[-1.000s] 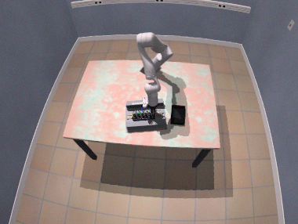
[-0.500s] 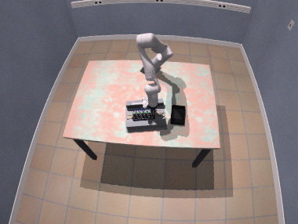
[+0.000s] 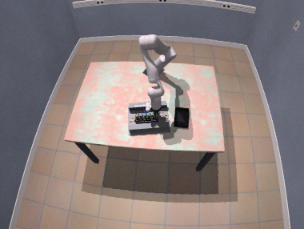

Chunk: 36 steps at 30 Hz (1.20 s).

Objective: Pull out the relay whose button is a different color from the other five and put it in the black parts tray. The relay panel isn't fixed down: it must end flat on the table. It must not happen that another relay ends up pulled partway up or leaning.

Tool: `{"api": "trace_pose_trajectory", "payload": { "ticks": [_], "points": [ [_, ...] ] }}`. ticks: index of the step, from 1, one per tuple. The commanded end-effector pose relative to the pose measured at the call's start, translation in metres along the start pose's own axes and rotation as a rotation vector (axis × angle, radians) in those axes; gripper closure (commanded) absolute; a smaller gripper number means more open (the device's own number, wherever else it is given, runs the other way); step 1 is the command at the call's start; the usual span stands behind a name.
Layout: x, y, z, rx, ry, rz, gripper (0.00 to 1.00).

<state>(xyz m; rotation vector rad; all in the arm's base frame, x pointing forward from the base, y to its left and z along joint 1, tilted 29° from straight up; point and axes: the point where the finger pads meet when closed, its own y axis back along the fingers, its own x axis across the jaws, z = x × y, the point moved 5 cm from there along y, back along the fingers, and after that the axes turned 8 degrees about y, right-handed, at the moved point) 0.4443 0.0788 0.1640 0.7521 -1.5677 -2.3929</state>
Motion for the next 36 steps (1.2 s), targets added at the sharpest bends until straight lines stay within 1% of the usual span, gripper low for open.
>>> {"api": "trace_pose_trajectory", "payload": {
  "ticks": [1, 11, 16, 20, 28, 36],
  "points": [
    [-0.0005, 0.0005, -0.0003, 0.0, 0.0, 0.004, 1.0],
    [-0.0012, 0.0005, -0.0004, -0.001, 0.0, 0.013, 1.0],
    [-0.0023, 0.0005, -0.0006, -0.003, 0.0, 0.028, 1.0],
    [-0.0026, 0.0006, -0.0006, -0.004, 0.0, 0.031, 1.0],
    [-0.0019, 0.0006, -0.0005, -0.002, 0.0, 0.022, 1.0],
    [-0.0005, 0.0007, -0.0003, 0.0, 0.0, 0.003, 1.0]
  ]
}}
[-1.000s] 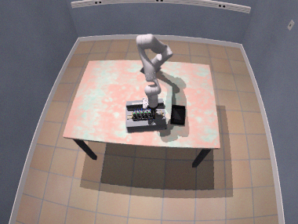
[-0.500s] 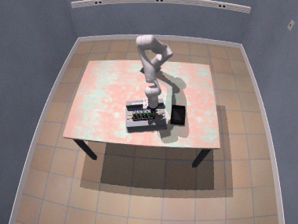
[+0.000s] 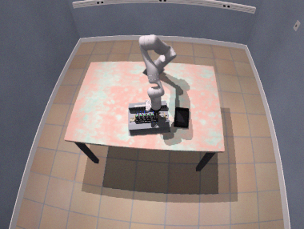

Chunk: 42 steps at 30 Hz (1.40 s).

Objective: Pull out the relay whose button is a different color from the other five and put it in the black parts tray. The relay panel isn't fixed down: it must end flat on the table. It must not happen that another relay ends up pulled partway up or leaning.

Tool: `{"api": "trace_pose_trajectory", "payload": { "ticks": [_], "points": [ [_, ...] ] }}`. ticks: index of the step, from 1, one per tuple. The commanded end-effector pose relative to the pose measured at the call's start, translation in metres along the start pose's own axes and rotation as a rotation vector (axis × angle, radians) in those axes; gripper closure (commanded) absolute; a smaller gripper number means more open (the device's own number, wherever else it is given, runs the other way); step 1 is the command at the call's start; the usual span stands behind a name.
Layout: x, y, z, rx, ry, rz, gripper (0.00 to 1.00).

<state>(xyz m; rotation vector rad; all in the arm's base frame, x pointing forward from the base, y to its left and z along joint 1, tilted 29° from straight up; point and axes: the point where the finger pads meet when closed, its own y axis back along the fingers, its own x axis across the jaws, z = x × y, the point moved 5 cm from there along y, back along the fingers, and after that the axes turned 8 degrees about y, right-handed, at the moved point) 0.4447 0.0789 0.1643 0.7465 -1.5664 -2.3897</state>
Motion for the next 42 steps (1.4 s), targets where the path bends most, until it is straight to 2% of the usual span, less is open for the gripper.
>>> {"api": "trace_pose_trajectory", "payload": {
  "ticks": [1, 42],
  "points": [
    [0.0, 0.0005, -0.0002, 0.001, 0.0, -0.003, 1.0],
    [0.0046, 0.0007, 0.0004, 0.01, 0.0, -0.063, 1.0]
  ]
}}
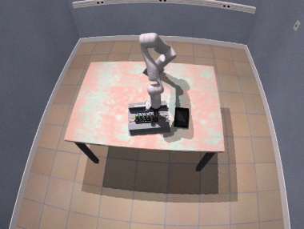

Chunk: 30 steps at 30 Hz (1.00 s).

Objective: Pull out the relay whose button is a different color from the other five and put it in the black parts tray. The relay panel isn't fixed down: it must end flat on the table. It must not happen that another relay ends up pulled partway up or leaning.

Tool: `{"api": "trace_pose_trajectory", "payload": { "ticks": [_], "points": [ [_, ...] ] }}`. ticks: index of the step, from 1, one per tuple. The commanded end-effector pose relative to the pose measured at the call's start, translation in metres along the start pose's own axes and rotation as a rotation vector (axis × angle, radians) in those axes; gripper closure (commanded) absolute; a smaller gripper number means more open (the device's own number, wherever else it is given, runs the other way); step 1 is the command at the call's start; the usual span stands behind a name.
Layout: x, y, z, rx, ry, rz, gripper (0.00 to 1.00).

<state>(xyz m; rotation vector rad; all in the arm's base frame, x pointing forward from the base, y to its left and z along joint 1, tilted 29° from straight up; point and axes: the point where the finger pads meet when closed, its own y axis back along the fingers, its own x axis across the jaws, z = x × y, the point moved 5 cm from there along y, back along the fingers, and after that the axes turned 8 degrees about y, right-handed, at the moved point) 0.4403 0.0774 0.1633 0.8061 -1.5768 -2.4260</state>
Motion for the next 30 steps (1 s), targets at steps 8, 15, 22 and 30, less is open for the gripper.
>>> {"api": "trace_pose_trajectory", "payload": {
  "ticks": [8, 15, 22, 30],
  "points": [
    [0.0013, 0.0005, -0.0001, 0.004, 0.0, -0.02, 1.0],
    [0.0017, 0.0005, 0.0, 0.005, 0.0, -0.026, 1.0],
    [0.0029, 0.0006, 0.0001, 0.007, 0.0, -0.041, 1.0],
    [0.0034, 0.0006, 0.0002, 0.008, 0.0, -0.048, 1.0]
  ]
}}
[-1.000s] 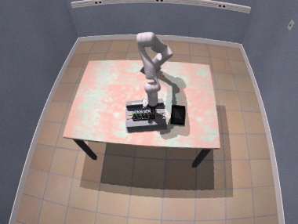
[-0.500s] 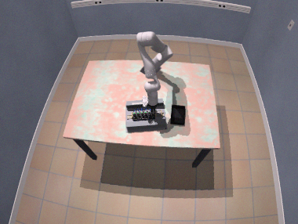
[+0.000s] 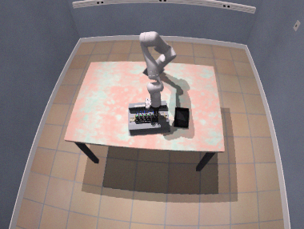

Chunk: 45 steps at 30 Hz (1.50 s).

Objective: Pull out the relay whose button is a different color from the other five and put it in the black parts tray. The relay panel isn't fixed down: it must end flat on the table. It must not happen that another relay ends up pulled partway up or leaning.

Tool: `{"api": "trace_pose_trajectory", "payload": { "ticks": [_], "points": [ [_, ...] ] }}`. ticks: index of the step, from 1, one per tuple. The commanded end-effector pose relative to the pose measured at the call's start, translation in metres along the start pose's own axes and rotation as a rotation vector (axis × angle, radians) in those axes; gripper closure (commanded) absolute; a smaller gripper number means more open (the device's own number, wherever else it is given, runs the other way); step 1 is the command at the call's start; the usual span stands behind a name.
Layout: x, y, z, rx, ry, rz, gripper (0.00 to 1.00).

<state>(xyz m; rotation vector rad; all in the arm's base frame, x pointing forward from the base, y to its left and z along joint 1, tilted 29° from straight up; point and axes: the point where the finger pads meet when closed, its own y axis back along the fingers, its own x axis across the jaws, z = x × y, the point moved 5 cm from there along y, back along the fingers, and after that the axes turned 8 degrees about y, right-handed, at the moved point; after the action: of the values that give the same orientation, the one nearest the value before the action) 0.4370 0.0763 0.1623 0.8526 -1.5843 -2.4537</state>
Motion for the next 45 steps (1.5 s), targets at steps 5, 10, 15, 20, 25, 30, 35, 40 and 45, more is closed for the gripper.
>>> {"api": "trace_pose_trajectory", "payload": {
  "ticks": [5, 10, 15, 20, 25, 30, 35, 40, 45],
  "points": [
    [0.0003, 0.0004, -0.0002, 0.002, 0.0, -0.009, 1.0],
    [0.0014, 0.0005, 0.0, 0.004, 0.0, -0.023, 1.0],
    [0.0017, 0.0005, 0.0, 0.005, 0.0, -0.027, 1.0],
    [0.0023, 0.0005, 0.0001, 0.006, 0.0, -0.035, 1.0],
    [0.003, 0.0006, 0.0002, 0.007, 0.0, -0.044, 1.0],
    [0.0036, 0.0006, 0.0003, 0.008, 0.0, -0.052, 1.0],
    [0.0039, 0.0006, 0.0003, 0.009, 0.0, -0.056, 1.0],
    [0.0045, 0.0006, 0.0004, 0.01, 0.0, -0.064, 1.0],
    [0.0055, 0.0006, 0.0005, 0.012, 0.0, -0.077, 1.0]
  ]
}}
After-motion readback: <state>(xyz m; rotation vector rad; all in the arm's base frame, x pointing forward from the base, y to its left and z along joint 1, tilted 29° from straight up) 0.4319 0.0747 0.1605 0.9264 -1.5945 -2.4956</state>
